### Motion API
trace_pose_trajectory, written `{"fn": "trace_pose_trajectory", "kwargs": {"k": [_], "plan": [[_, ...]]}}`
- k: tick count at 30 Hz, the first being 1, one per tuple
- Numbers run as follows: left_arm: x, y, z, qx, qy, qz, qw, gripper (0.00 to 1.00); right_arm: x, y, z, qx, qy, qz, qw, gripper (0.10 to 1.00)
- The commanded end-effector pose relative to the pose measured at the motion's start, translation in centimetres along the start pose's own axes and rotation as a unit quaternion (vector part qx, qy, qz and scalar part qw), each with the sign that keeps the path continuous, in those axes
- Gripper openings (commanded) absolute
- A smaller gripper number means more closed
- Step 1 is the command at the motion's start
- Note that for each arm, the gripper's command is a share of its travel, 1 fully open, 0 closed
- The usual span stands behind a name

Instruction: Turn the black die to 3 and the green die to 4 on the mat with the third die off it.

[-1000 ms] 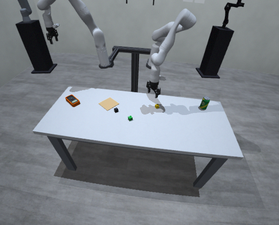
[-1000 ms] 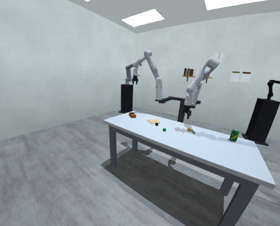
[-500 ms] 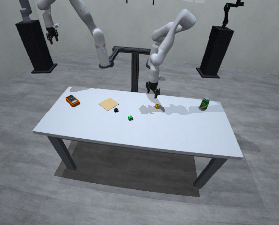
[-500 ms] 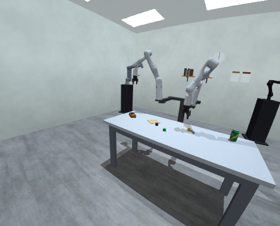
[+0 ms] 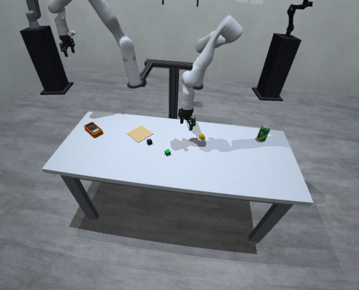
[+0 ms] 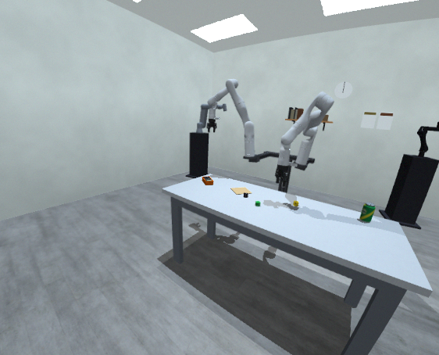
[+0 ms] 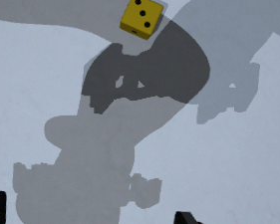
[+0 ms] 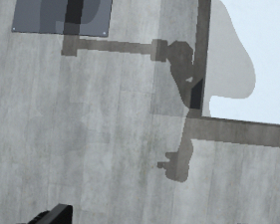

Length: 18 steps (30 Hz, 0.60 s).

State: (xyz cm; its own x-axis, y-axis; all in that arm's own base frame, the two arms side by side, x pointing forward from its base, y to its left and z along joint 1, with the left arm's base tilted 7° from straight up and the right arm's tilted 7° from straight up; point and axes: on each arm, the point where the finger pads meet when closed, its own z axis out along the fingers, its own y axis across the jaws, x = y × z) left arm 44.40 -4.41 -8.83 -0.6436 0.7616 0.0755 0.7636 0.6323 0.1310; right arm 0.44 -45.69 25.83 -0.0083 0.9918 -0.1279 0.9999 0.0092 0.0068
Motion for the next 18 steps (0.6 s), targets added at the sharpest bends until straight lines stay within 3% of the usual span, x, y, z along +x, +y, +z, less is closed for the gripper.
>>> {"fn": "trace_pose_trajectory", "kwargs": {"k": [1, 9, 12, 18], "plan": [[-3.6, -0.8, 0.1, -0.004, -0.001, 0.005, 1.0, 1.0, 0.0, 0.0, -0.1, 0.0, -0.001, 0.0, 1.0, 1.0], [-10.6, -4.3, 0.1, -0.004, -0.003, 0.013, 1.0, 1.0, 0.0, 0.0, -0.1, 0.0, -0.001, 0.0, 1.0, 1.0], [-10.7, -4.3, 0.1, -0.004, -0.003, 0.013, 1.0, 1.0, 0.0, 0.0, -0.1, 0.0, -0.001, 0.0, 1.0, 1.0], [-15.5, -8.3, 0.0, 0.003, -0.001, 0.018, 1.0, 1.0, 0.0, 0.0, -0.1, 0.0, -0.001, 0.0, 1.0, 1.0]]}}
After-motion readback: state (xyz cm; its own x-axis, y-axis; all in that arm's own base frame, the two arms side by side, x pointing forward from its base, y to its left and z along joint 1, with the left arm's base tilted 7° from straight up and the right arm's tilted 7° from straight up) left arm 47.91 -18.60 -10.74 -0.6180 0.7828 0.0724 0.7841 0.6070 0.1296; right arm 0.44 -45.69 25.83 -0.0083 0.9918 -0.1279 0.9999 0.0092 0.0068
